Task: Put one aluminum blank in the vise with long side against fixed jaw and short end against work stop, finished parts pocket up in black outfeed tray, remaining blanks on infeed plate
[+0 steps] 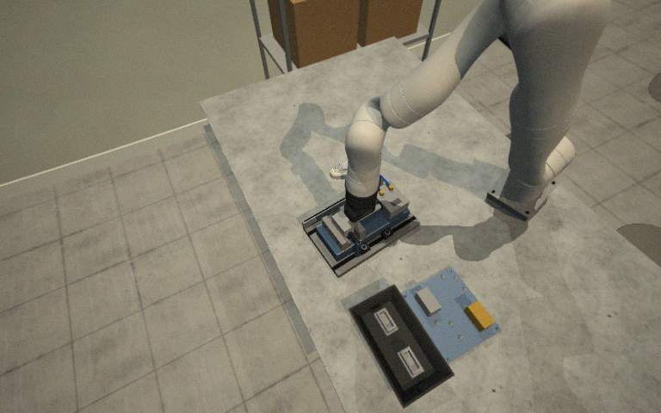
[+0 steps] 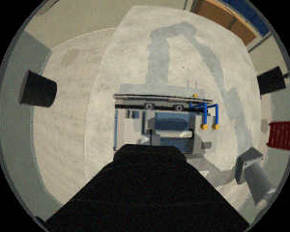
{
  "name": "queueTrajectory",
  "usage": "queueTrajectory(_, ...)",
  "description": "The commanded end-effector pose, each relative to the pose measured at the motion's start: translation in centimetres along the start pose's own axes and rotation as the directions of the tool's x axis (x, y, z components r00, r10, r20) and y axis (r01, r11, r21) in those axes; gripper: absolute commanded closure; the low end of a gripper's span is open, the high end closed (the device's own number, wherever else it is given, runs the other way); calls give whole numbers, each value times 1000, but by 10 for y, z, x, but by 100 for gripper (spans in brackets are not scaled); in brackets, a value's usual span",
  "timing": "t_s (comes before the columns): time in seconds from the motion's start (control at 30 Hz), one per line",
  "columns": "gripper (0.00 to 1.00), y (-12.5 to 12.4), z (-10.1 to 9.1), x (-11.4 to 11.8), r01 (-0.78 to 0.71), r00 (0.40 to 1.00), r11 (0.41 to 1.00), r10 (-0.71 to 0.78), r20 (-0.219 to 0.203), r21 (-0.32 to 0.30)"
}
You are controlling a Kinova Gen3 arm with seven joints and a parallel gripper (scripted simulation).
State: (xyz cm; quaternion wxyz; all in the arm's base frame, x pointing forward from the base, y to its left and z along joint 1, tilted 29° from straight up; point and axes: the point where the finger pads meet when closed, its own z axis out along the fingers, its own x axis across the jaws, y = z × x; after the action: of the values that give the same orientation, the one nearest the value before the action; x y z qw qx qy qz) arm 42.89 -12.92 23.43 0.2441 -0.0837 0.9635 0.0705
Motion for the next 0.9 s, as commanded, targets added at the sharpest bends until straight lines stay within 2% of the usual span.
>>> queueTrajectory(0.0,100,0,0,0,0,1000,1000,0,1,1)
queueTrajectory(0.87,100,0,0,0,0,1000,1000,0,1,1)
